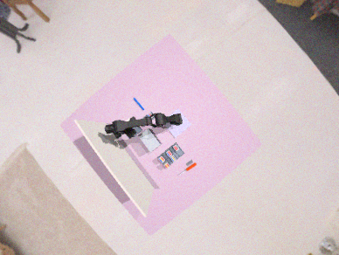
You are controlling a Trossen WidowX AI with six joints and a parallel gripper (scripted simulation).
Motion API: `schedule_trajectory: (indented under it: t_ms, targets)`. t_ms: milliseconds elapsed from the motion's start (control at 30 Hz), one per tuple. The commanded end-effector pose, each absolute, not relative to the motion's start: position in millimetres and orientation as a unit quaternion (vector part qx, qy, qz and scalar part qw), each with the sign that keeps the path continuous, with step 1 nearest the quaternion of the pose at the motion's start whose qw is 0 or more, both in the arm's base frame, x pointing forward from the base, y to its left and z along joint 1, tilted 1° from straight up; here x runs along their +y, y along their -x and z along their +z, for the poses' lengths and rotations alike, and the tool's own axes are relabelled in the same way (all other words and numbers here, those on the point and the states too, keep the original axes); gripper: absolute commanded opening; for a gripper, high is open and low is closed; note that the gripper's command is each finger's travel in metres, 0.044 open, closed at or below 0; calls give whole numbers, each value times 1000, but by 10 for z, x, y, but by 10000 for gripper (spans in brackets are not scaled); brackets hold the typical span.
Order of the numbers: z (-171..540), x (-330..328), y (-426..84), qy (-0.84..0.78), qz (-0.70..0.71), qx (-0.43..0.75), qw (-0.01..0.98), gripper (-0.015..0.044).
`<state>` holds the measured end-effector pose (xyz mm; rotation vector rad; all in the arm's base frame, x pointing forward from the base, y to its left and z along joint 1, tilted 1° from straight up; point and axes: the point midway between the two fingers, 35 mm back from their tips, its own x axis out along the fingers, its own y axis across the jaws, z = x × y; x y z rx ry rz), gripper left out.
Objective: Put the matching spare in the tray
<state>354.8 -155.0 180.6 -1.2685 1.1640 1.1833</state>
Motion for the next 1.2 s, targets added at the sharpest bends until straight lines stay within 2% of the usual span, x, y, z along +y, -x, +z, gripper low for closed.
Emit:
schedule_trajectory:
  t_ms: [0, 1167]
  targets:
    - [1758, -1554, -3546, 525, 493, 482, 499, 0]
    - [1515, -1568, -3584, 523, 495, 483, 498, 0]
